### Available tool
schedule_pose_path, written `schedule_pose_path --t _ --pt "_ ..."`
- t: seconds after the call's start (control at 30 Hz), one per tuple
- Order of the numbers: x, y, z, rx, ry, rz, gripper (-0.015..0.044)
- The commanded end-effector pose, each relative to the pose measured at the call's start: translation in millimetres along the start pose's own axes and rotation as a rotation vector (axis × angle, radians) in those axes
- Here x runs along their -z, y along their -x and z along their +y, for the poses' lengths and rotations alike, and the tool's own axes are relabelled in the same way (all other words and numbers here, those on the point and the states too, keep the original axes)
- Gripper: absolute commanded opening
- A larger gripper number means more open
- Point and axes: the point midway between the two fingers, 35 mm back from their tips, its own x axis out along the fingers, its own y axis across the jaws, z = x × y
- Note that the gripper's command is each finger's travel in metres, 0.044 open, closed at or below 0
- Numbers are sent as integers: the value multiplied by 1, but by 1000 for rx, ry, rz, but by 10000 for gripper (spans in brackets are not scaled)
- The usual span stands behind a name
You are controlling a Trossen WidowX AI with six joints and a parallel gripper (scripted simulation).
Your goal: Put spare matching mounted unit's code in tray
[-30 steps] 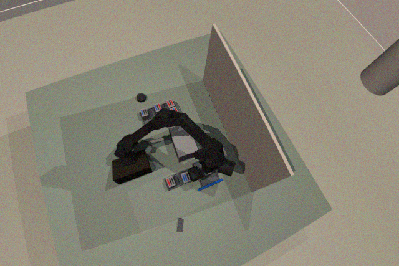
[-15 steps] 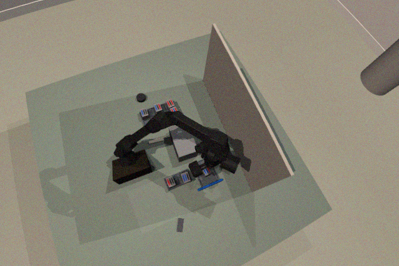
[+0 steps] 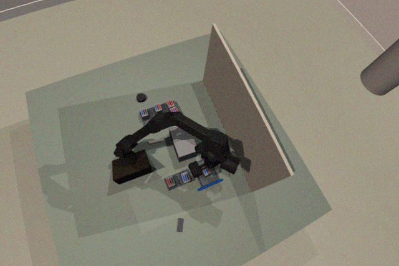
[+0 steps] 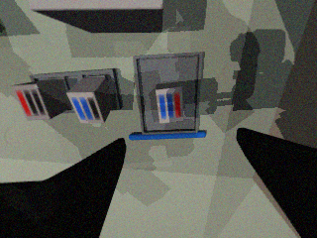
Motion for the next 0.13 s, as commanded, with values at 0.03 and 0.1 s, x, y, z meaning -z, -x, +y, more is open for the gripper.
schedule_pose_path --t 0.03,0.1 --pt "0 0 0 1 -2 0 440" --pt "0 0 0 1 -2 0 440"
